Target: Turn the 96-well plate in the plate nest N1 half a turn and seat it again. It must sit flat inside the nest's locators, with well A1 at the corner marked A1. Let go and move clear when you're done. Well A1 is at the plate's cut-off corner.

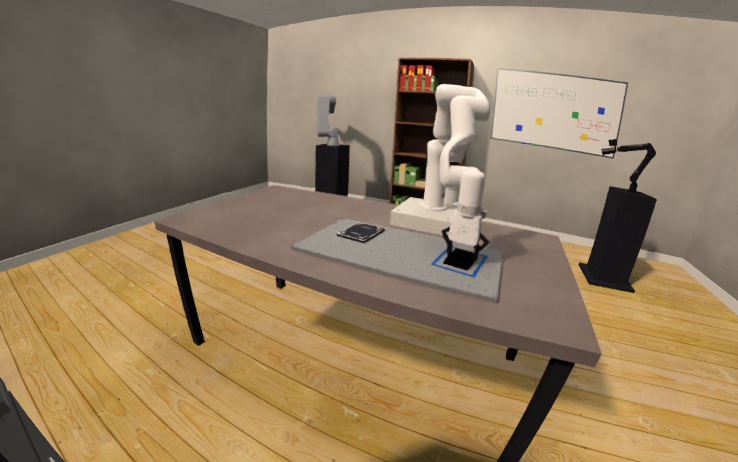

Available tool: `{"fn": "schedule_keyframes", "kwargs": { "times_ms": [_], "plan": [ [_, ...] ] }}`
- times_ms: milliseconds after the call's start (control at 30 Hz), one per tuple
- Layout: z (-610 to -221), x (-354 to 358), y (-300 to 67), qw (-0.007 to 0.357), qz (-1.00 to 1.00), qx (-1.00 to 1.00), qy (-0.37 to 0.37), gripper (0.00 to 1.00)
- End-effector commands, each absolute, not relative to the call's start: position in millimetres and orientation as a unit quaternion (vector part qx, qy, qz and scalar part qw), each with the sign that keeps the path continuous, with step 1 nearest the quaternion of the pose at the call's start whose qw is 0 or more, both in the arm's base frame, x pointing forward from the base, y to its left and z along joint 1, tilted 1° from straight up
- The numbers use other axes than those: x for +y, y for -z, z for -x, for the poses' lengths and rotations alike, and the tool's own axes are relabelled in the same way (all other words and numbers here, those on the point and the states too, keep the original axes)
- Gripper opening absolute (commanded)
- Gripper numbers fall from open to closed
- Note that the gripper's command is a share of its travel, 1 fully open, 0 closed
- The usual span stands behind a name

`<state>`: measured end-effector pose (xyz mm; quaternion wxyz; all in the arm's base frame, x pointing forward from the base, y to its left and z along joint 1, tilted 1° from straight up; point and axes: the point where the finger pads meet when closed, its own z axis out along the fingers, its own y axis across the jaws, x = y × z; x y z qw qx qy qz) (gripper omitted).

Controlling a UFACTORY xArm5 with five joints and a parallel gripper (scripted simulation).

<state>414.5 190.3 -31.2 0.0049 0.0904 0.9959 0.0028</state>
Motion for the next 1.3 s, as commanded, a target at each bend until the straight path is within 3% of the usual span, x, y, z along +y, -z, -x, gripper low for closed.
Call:
{"fn": "schedule_keyframes", "kwargs": {
  "times_ms": [0,1267],
  "plan": [
    [-415.8,190.9,30.0,0.008,-0.09,0.996,-0.001,0.0],
    [-415.5,191.0,10.7,0.008,-0.09,0.996,-0.001,0.0]
  ]
}}
